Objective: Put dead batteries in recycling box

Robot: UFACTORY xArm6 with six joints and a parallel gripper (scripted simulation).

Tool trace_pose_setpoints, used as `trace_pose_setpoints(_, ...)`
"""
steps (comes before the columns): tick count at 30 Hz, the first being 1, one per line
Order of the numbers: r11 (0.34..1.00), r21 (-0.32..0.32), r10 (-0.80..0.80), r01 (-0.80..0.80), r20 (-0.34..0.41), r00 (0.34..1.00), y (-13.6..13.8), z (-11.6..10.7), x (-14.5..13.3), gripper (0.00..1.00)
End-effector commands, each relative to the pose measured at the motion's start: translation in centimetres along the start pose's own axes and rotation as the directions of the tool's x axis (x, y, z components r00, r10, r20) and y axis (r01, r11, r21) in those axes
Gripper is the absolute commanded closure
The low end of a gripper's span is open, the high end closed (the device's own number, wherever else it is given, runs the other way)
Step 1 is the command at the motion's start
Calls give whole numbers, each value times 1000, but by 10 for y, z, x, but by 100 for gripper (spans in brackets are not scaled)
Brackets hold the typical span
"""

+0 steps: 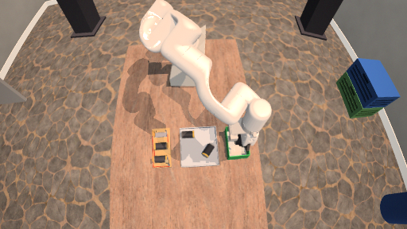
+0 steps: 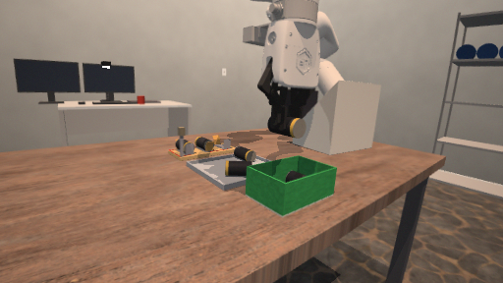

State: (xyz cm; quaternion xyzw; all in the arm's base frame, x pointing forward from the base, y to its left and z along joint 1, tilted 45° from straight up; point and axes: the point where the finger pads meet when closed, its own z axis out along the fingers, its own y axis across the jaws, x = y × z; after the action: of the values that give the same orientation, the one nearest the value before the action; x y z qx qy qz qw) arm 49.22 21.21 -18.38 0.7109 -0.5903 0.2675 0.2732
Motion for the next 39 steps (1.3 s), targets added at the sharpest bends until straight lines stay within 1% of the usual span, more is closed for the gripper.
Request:
trace_pose_setpoints(1, 1000, 4, 1, -1, 2, 1000, -1, -3, 0, 72)
trace_pose_setpoints(15, 1000, 4, 2, -2, 2, 1000, -1, -2, 0, 72)
trace_pose_setpoints(17, 1000, 4, 2, -2, 2, 1000, -1, 8, 0, 72)
trace_pose_setpoints(19, 1000, 4, 2, -2, 2, 1000, -2, 30, 0, 72)
trace_pose_setpoints(21, 1000, 4, 2, -2, 2, 1000, -2, 30, 0, 72)
trace_pose_setpoints(23, 1000, 4, 2, -2, 2, 1000, -2, 50, -1, 72)
trace_pose_setpoints(24, 1000, 4, 2, -2, 2, 1000, -2, 54, -1, 72)
trace_pose_setpoints(39, 1000, 4, 2, -2, 2, 1000, -2, 55, -1, 72)
